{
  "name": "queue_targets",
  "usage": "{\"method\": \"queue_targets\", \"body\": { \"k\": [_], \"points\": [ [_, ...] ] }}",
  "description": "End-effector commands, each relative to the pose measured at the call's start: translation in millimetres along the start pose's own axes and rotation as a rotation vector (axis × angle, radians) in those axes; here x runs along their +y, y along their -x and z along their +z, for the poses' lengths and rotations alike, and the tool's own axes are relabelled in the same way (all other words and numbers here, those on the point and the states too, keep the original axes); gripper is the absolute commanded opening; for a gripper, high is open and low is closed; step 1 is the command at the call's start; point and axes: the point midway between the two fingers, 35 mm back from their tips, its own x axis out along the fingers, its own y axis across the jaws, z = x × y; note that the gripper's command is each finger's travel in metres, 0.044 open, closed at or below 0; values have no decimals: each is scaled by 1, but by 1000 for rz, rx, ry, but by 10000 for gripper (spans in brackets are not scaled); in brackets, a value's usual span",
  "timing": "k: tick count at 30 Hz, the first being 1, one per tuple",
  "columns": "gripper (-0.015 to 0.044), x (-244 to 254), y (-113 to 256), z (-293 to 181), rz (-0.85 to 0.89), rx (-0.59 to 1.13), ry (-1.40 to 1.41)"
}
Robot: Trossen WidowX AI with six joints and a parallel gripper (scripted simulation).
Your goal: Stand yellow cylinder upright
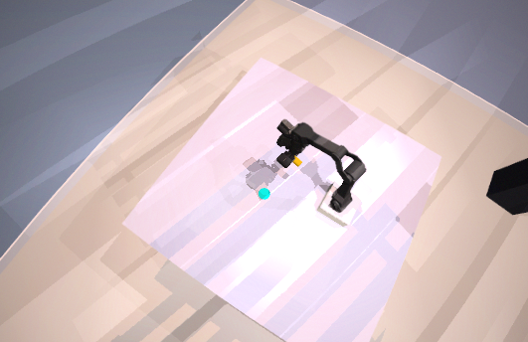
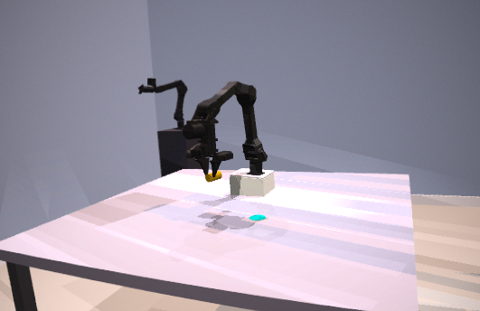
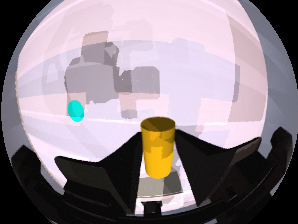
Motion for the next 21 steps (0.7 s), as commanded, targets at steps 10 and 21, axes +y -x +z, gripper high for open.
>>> {"method": "queue_targets", "body": {
  "k": [10, 21],
  "points": [
    [105, 38, 3, 9, 8, -4, 277],
    [105, 72, 5, 12, 12, -6, 514]
  ]
}}
